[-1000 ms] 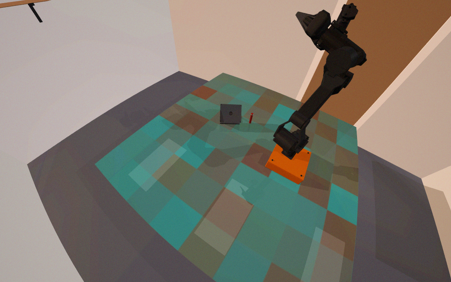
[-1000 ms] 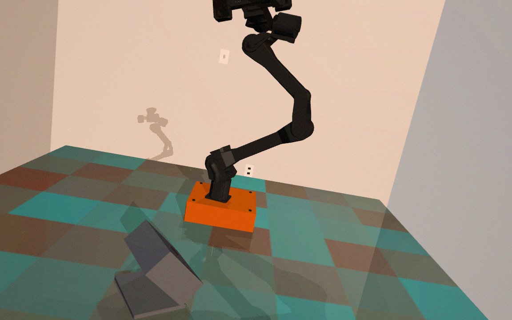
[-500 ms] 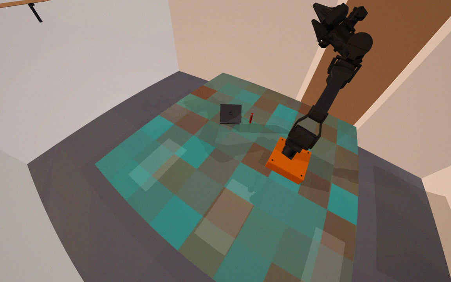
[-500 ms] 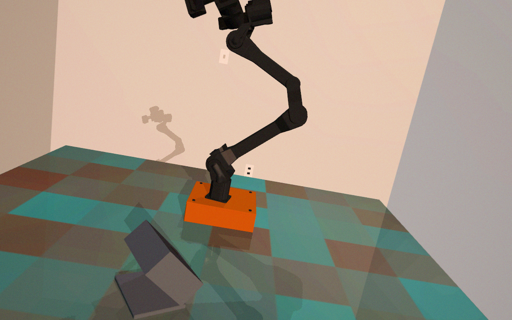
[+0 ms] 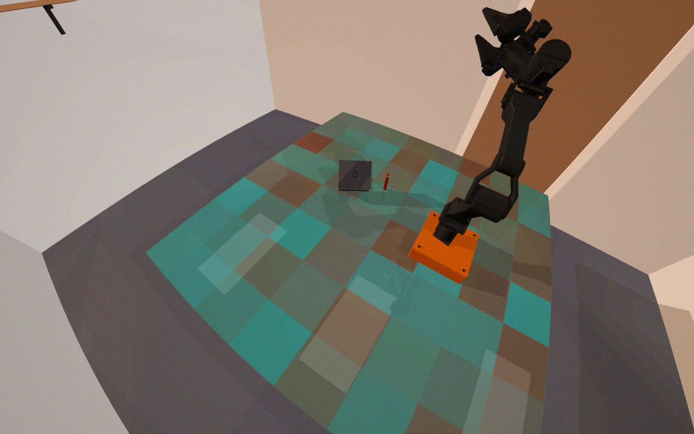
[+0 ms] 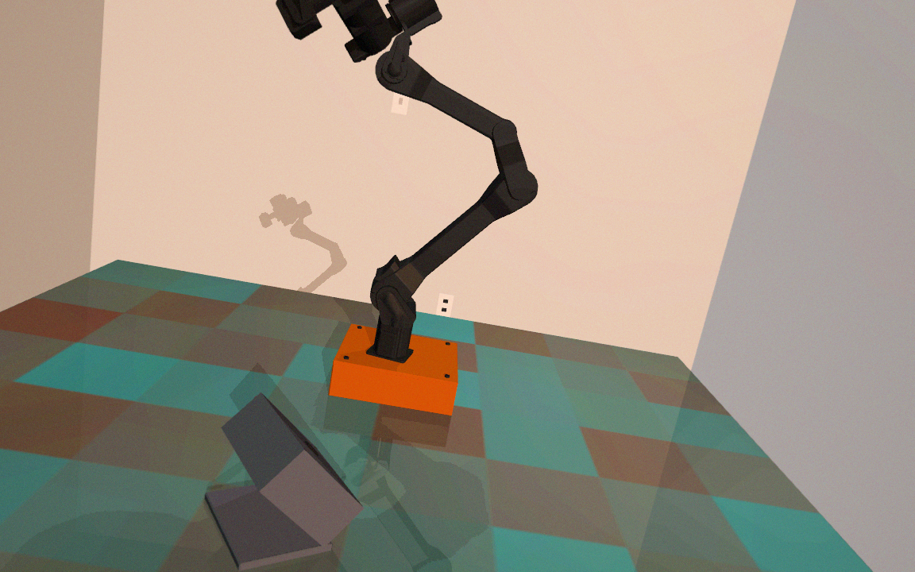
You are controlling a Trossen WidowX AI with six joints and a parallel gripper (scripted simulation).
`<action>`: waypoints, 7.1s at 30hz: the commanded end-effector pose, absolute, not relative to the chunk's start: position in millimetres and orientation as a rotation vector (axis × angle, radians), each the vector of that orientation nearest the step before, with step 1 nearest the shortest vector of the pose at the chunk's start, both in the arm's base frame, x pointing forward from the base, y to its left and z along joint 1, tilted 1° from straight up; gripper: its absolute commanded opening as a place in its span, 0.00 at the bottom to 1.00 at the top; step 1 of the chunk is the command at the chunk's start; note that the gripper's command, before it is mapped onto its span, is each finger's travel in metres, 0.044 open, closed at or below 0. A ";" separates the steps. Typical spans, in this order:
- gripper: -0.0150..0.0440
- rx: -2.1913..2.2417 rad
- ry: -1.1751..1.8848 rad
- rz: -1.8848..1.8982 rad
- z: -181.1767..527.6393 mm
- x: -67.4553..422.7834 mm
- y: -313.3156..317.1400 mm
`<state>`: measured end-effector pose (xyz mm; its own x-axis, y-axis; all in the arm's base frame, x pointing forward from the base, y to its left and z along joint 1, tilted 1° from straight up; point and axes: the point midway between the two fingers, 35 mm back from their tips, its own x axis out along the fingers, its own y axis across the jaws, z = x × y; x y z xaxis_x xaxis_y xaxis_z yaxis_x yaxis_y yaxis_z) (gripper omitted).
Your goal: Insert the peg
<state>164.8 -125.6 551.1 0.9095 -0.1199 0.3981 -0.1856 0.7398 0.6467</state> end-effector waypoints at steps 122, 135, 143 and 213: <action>1.00 0.325 1.533 -0.313 37.1 321.4 -78.1; 1.00 0.325 1.533 -0.313 18.8 320.0 -77.8; 0.91 0.333 1.525 -0.312 21.9 321.7 -77.3; 0.25 0.106 1.531 -0.244 101.8 325.0 -55.2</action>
